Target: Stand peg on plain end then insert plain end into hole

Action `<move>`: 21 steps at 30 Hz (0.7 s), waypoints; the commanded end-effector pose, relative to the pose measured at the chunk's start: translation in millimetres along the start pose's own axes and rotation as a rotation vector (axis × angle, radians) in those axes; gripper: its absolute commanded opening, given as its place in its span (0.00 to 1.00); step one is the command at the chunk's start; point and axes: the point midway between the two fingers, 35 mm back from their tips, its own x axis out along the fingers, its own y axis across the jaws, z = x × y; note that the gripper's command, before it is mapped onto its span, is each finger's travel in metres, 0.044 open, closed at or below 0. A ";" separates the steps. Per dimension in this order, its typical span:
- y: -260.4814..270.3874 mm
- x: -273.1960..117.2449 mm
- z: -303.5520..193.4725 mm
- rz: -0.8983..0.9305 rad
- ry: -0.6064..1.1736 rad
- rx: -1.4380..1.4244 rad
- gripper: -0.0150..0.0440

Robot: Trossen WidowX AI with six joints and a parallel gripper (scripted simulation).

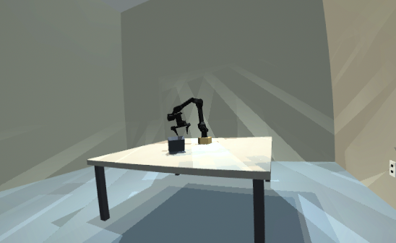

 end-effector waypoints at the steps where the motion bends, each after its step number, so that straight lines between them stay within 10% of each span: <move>1: -10.9 -6.4 2.1 -0.101 0.101 0.027 1.00; 21: -19.9 9.1 0.6 -0.154 0.159 -0.012 1.00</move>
